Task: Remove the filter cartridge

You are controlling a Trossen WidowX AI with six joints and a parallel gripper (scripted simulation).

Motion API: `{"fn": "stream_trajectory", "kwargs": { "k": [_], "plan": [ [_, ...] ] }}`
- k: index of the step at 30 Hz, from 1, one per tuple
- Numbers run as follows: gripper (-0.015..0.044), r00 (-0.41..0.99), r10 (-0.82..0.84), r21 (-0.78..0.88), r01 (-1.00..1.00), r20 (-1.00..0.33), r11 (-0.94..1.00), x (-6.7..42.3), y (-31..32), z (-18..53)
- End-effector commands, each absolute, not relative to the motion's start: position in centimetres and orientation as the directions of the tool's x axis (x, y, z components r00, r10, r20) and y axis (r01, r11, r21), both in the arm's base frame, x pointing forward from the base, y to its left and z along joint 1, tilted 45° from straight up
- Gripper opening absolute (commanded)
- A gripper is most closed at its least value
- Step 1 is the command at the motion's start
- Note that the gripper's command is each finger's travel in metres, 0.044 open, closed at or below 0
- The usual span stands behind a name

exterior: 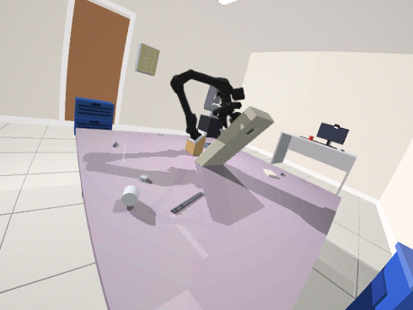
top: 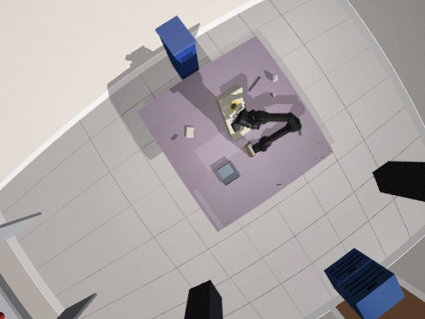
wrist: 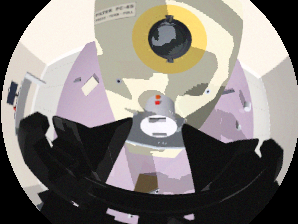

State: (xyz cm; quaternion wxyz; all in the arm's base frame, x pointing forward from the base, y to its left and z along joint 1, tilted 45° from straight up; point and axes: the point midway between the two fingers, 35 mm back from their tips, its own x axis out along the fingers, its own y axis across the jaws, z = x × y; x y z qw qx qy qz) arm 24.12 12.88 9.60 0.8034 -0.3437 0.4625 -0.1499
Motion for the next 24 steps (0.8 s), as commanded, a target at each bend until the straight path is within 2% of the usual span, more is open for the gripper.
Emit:
{"fn": "stream_trajectory", "kwargs": {
  "k": [1, 9, 12, 19, 24],
  "plan": [
    [0.0305, 0.526, -0.563, -0.697, -0.079, -0.637, 0.713, 24.45, 12.34, 9.2],
    [0.0305, 0.527, -0.565, -0.698, -0.077, -0.635, 0.712, 24.95, 11.68, 8.6],
    [0.0226, 0.528, -0.561, -0.693, -0.075, -0.638, 0.717, 24.81, 12.0, 8.79],
    [0.0179, 0.528, -0.561, -0.693, -0.075, -0.638, 0.717, 24.81, 12.0, 8.79],
    [0.0048, 0.528, -0.561, -0.693, -0.075, -0.638, 0.717, 24.95, 12.15, 8.92]
  ]
}}
